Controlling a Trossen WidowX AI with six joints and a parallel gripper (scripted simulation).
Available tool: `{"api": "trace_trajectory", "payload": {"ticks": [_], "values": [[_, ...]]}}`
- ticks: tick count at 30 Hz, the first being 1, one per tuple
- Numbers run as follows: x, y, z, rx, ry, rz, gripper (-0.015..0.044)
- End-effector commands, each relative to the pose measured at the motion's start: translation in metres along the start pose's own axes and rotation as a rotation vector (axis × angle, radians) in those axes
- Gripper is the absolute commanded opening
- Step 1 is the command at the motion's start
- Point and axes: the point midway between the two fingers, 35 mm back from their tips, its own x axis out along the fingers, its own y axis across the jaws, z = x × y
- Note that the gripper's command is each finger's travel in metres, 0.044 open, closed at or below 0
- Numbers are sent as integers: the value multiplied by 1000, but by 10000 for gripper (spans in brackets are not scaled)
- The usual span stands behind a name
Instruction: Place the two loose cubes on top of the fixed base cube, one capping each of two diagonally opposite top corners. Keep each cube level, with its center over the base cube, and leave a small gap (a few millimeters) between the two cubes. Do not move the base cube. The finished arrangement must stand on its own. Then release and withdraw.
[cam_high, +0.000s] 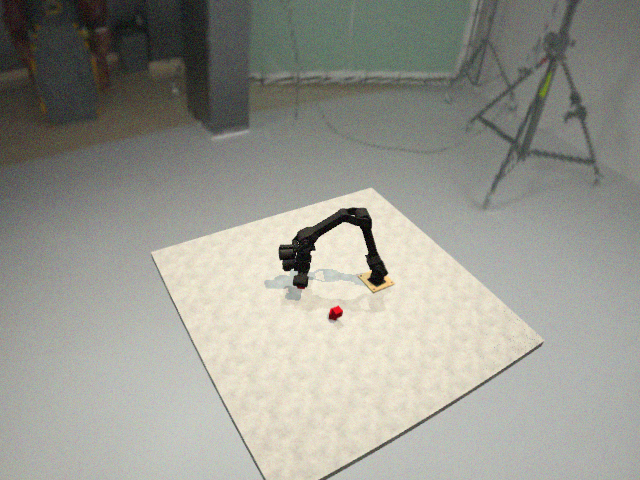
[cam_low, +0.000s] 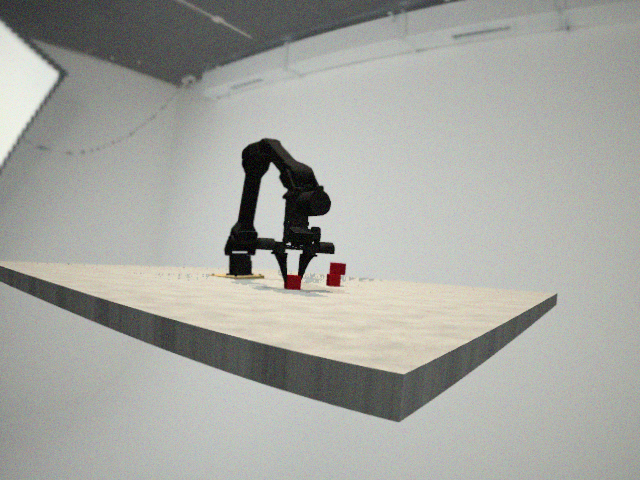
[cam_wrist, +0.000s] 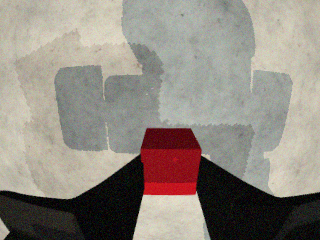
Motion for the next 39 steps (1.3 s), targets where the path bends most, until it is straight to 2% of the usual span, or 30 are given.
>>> {"api": "trace_trajectory", "payload": {"ticks": [1, 39], "values": [[0, 0, 0, -6, -2, -1, 105], [-109, 1, 0, -12, -2, 0, 105]]}}
